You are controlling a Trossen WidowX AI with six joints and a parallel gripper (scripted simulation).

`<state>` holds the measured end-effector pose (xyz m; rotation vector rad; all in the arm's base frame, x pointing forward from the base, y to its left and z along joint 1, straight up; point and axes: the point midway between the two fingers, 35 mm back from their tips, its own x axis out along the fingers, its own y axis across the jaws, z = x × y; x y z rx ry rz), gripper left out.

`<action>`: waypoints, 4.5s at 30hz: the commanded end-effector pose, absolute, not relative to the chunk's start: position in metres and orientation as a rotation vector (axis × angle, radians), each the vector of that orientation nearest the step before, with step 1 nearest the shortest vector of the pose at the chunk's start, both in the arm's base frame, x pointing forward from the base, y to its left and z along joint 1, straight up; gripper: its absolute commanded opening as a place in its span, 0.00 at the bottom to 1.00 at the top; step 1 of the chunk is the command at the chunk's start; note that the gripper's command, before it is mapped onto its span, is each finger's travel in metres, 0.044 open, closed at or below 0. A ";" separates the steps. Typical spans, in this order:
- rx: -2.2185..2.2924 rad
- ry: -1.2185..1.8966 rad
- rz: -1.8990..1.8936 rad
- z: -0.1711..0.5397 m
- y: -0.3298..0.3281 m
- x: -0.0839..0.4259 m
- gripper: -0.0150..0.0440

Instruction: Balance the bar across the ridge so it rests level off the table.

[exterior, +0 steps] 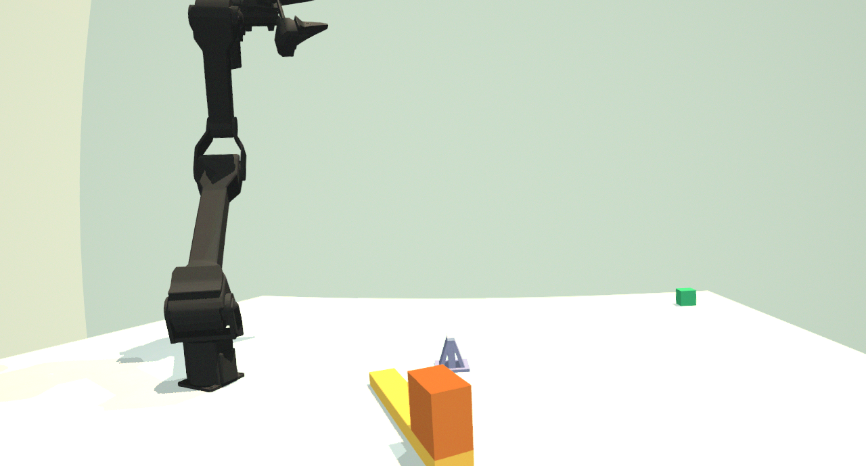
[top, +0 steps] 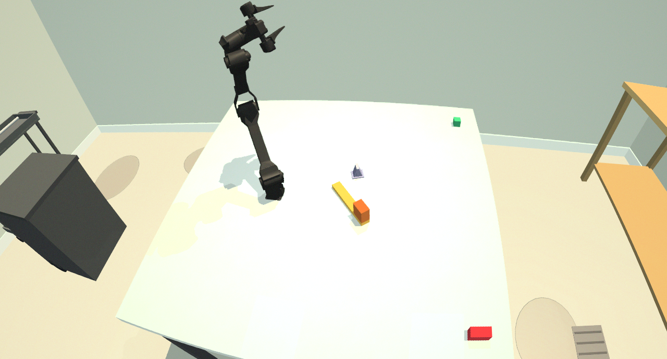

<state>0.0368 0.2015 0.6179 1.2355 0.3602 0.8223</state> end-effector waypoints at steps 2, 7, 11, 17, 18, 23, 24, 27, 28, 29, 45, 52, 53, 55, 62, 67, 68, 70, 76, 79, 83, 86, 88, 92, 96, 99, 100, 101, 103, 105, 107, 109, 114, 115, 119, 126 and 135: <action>1.266 0.374 0.828 0.619 0.200 0.037 0.84; 1.487 0.454 0.888 0.635 0.181 0.041 0.79; 1.660 0.502 0.946 0.652 0.159 0.050 0.79; 1.928 0.581 1.019 0.673 0.122 0.070 0.79; 1.974 0.593 1.028 0.676 0.115 0.074 0.79; 2.215 0.650 1.057 0.686 0.082 0.100 0.79; 2.266 0.660 1.060 0.687 0.076 0.106 0.79; 2.418 0.687 1.061 0.688 0.056 0.125 0.79; 2.470 0.694 1.059 0.688 0.049 0.132 0.79; 2.521 0.702 1.056 0.688 0.043 0.139 0.79; 3.195 0.714 0.871 0.645 -0.030 0.252 0.79; 3.430 0.657 0.704 0.613 -0.047 0.294 0.79; 3.473 0.638 0.665 0.606 -0.051 0.301 0.79; 3.555 0.595 0.580 0.591 -0.056 0.316 0.79; 3.812 0.404 0.212 0.530 -0.069 0.359 0.79; 3.954 0.222 -0.126 0.478 -0.072 0.382 0.79; 3.974 0.181 -0.199 0.467 -0.072 0.386 0.79; 4.006 0.093 -0.351 0.445 -0.072 0.392 0.79; 3.997 -0.180 -0.799 0.386 -0.068 0.402 0.79; 3.949 -0.321 -1.028 0.356 -0.065 0.402 0.79; 3.840 -0.507 -1.328 0.319 -0.059 0.398 0.79; 3.726 -0.640 -1.543 0.292 -0.054 0.391 0.79; 3.636 -0.725 -1.679 0.275 -0.051 0.385 0.79; 3.429 -0.880 -1.928 0.244 -0.044 0.370 0.79; 3.191 -1.013 -2.141 0.217 -0.038 0.351 0.79; 3.000 -1.097 -2.276 0.200 -0.033 0.335 0.79; 2.935 -1.121 -2.316 0.195 -0.032 0.329 0.79; 2.869 -1.144 -2.354 0.191 -0.031 0.323 0.79; 2.735 -1.185 -2.421 0.182 -0.029 0.311 0.79; 2.613 -1.217 -2.474 0.176 -0.027 0.300 0.79; 2.569 -1.228 -2.491 0.174 -0.027 0.296 0.79; 2.569 -1.228 -2.491 0.174 -0.027 0.296 0.79; 2.570 -1.227 -2.491 0.163 -0.027 0.298 0.79; 2.570 -1.227 -2.491 0.157 -0.027 0.299 0.79; 2.570 -1.227 -2.491 0.131 -0.027 0.302 0.79; 2.569 -1.228 -2.491 0.084 -0.027 0.300 0.79; 2.569 -1.228 -2.491 0.071 -0.027 0.299 0.79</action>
